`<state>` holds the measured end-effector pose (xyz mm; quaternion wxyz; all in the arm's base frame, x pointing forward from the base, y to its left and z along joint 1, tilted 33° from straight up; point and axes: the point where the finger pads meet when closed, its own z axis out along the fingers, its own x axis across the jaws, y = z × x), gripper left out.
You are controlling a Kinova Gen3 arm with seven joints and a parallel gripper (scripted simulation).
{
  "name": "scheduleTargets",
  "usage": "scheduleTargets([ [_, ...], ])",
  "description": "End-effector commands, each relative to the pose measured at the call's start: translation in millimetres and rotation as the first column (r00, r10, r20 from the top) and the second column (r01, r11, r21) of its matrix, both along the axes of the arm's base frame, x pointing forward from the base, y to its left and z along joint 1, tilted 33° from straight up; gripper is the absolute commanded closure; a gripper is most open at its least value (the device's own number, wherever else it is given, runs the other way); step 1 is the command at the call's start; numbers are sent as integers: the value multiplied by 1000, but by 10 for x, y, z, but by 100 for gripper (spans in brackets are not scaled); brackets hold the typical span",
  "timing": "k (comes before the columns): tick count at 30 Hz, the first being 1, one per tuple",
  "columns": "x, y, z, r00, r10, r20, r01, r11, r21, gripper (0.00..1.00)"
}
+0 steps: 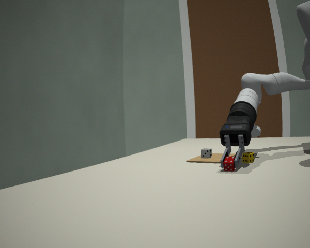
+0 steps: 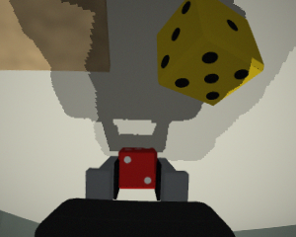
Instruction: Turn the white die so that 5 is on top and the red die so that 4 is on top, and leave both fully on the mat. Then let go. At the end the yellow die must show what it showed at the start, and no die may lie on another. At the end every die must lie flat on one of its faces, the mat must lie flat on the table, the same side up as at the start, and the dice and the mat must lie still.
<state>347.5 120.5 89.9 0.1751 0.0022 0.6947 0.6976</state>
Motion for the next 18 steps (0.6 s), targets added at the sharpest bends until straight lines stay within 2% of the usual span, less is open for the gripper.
scheduleTargets([
  [1,24,2,-7,1000,-5,6,5,1000,0,51],
  [13,24,2,-7,1000,-5,6,5,1000,0,51],
  [14,24,2,-7,1000,-5,6,5,1000,0,45],
  [16,24,2,-7,1000,-5,6,5,1000,0,45],
  [17,24,2,-7,1000,-5,6,5,1000,0,39],
  [18,24,2,-7,1000,-5,6,5,1000,0,39],
])
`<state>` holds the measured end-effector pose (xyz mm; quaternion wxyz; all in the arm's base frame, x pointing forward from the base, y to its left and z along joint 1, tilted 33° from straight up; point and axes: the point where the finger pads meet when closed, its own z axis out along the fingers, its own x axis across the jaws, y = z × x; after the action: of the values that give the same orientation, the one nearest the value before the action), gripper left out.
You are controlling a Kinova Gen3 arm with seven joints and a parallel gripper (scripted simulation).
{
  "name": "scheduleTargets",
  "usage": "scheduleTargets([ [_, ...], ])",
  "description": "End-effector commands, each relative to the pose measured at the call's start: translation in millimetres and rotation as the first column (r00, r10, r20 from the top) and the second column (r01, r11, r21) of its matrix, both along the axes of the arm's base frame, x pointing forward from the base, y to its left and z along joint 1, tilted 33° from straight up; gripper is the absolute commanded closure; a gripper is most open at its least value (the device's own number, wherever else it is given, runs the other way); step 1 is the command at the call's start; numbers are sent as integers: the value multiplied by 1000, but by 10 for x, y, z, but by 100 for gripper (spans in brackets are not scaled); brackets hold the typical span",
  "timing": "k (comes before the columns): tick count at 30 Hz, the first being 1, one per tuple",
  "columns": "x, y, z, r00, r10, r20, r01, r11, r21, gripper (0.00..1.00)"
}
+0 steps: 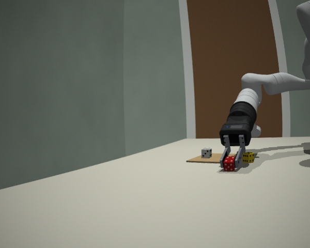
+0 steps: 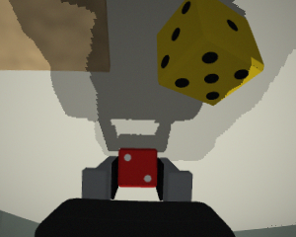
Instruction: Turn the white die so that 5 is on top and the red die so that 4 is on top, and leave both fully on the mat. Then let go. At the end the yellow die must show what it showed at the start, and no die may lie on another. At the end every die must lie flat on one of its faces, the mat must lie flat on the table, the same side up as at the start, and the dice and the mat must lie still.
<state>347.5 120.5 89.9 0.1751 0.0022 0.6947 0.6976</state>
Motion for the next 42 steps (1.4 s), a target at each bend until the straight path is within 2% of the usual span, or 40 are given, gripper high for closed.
scheduleTargets([
  [1,23,2,-7,1000,-5,6,5,1000,0,39],
  [2,23,2,-7,1000,-5,6,5,1000,0,33],
  [4,23,2,-7,1000,-5,6,5,1000,0,33],
  [5,23,2,-7,1000,-5,6,5,1000,0,27],
  [7,23,2,-7,1000,-5,6,5,1000,0,27],
  [8,23,2,-7,1000,-5,6,5,1000,0,21],
  [42,23,2,-7,1000,-5,6,5,1000,0,21],
])
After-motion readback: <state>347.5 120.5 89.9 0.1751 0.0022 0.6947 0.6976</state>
